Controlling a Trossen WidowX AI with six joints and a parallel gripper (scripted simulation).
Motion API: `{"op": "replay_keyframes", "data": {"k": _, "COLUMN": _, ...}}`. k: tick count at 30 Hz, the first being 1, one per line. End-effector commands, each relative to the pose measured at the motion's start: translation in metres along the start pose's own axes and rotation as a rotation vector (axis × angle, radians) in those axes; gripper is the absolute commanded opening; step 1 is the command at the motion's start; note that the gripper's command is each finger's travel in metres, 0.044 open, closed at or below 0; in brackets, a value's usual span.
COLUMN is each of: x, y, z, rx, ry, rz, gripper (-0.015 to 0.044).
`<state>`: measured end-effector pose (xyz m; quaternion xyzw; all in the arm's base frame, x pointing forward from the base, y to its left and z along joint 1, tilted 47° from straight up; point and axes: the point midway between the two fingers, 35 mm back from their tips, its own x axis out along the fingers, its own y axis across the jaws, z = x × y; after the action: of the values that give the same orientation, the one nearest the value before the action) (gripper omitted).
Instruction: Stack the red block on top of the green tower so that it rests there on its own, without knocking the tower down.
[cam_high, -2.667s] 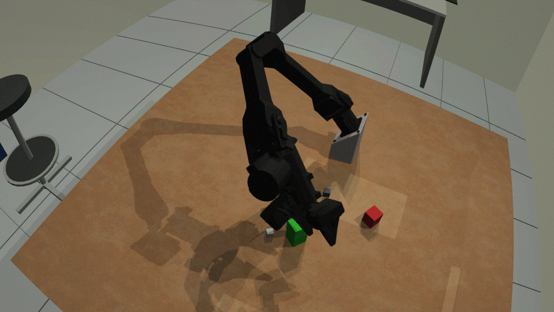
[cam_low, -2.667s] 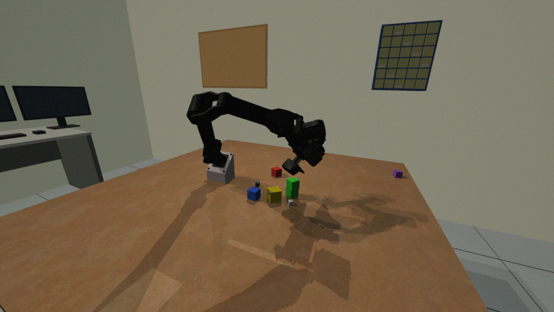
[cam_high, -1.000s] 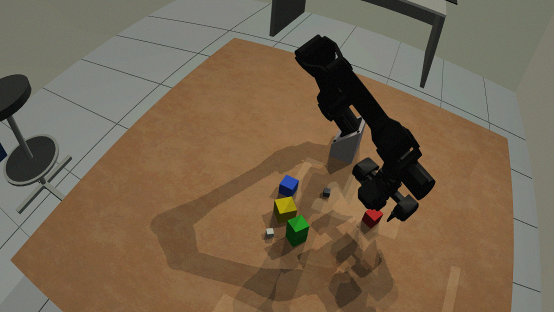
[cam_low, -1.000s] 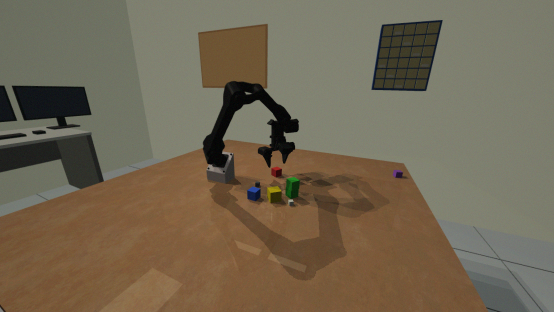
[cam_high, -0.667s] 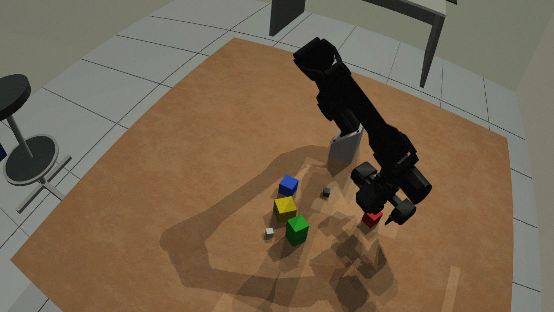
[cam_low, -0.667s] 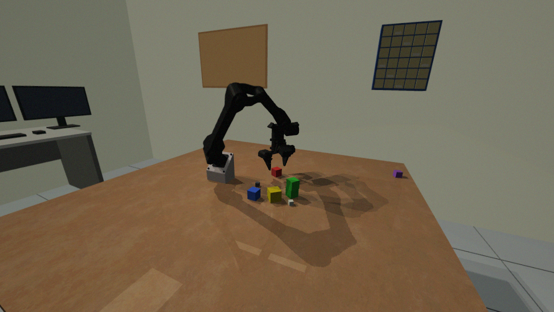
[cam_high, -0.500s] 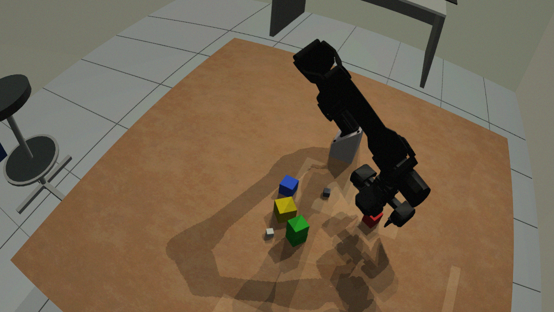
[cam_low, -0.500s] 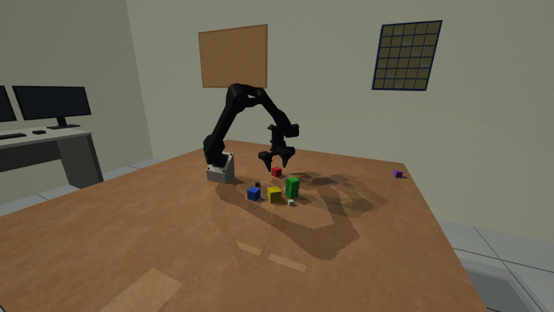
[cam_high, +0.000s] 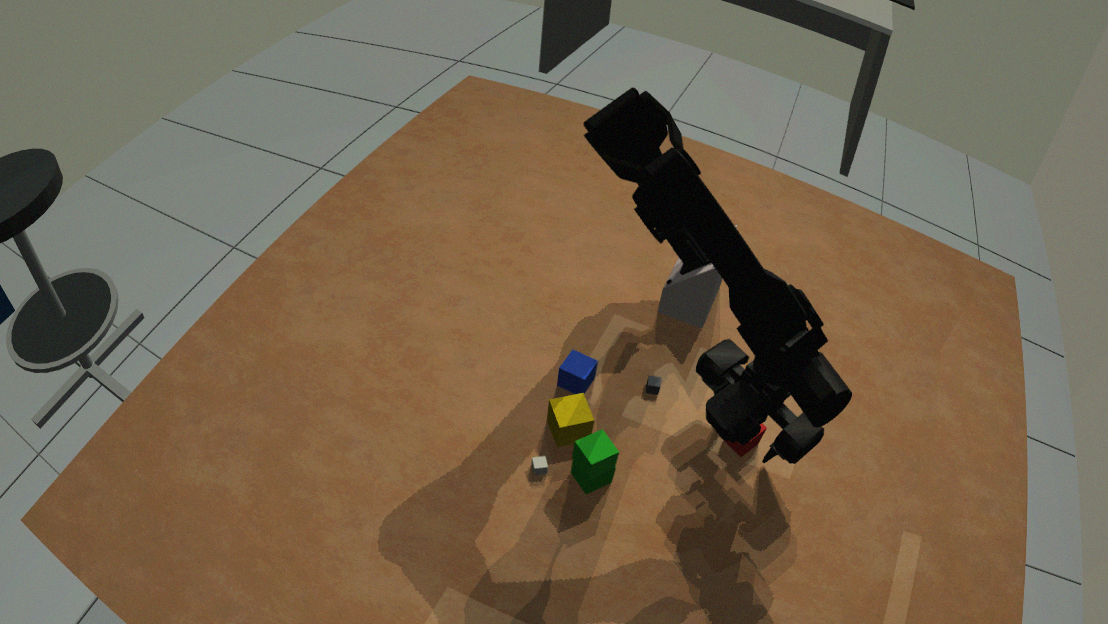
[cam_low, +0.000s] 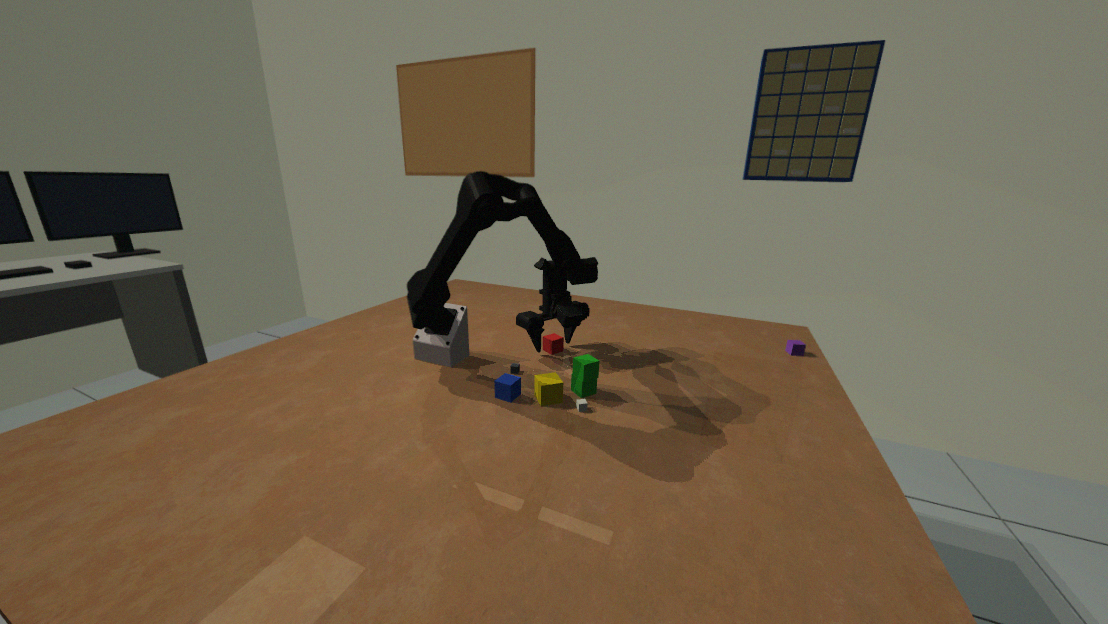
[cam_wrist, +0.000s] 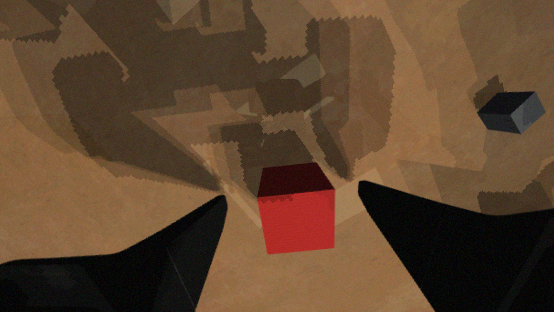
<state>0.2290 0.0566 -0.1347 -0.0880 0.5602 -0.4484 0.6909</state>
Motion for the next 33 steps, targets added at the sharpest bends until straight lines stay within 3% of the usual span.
{"op": "replay_keyframes", "data": {"k": 1, "x": 0.0031, "y": -0.0006, "z": -0.0011, "rx": -0.007, "ry": -0.003, "rz": -0.005, "gripper": 0.044}}
{"op": "replay_keyframes", "data": {"k": 13, "x": 0.0025, "y": -0.0006, "z": -0.0009, "rx": -0.004, "ry": 0.001, "rz": -0.005, "gripper": 0.044}}
{"op": "replay_keyframes", "data": {"k": 24, "x": 0.0025, "y": -0.0006, "z": -0.0009, "rx": -0.004, "ry": 0.001, "rz": -0.005, "gripper": 0.0151}}
{"op": "replay_keyframes", "data": {"k": 30, "x": 0.0025, "y": -0.0006, "z": -0.0009, "rx": -0.004, "ry": 0.001, "rz": -0.005, "gripper": 0.0111}}
{"op": "replay_keyframes", "data": {"k": 33, "x": -0.004, "y": -0.0003, "z": -0.0009, "rx": -0.005, "ry": 0.0, "rz": -0.004, "gripper": 0.0032}}
